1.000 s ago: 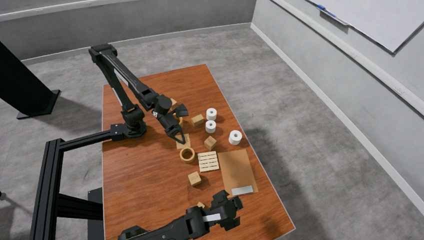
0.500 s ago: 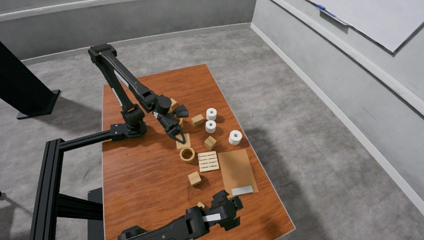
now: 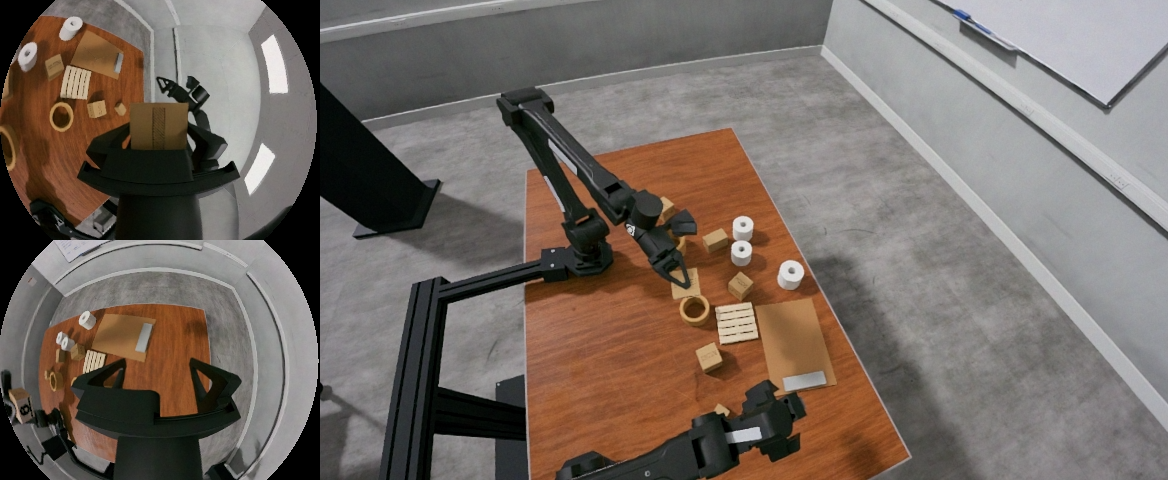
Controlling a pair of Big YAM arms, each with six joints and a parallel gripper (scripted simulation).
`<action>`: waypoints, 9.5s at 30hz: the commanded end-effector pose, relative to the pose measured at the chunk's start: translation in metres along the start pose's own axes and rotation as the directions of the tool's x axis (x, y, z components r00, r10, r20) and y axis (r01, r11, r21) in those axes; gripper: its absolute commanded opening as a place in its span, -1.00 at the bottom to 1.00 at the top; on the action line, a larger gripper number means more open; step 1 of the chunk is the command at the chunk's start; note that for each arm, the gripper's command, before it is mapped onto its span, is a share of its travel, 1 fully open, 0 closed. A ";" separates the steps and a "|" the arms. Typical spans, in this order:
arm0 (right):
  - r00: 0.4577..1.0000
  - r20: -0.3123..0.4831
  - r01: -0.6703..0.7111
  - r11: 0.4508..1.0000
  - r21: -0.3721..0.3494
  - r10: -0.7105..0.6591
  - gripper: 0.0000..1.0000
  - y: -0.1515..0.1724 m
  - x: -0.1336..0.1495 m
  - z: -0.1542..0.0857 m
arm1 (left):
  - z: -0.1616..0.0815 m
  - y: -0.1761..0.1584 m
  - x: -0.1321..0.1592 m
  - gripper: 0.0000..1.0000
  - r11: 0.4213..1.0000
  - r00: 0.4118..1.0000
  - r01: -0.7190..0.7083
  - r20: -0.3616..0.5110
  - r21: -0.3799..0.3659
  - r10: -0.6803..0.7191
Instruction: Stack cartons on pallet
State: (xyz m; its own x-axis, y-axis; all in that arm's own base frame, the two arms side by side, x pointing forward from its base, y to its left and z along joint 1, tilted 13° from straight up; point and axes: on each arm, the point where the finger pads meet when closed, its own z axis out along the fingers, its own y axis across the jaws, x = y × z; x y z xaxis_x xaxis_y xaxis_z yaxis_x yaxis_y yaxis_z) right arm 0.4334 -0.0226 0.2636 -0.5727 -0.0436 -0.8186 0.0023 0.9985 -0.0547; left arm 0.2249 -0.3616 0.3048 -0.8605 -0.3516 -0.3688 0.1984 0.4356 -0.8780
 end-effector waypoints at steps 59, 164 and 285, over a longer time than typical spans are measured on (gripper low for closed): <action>0.339 -0.657 -0.601 -0.383 -0.702 0.673 1.00 0.263 0.034 -0.148 | -0.003 -0.032 -0.014 0.09 0.999 1.000 -0.002 0.024 0.054 0.001; 0.998 0.060 0.013 0.999 -0.050 -0.010 1.00 0.006 -0.033 -0.013 | -0.195 0.382 -0.290 0.09 0.993 0.995 -0.104 -0.015 -0.057 0.103; 0.999 0.047 0.001 1.000 0.007 -0.002 1.00 -0.003 -0.027 -0.009 | -0.183 0.455 -0.252 0.67 0.374 0.920 -0.199 -0.042 -0.906 0.389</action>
State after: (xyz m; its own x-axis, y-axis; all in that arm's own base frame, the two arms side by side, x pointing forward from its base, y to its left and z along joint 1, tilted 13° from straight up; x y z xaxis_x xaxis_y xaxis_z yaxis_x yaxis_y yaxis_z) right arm 0.4318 -0.0232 0.2631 -0.5774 -0.0352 -0.8157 0.0082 0.9988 -0.0489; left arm 0.4517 0.0790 0.0512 -0.7384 -0.1190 -0.6638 -0.1794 0.9835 0.0233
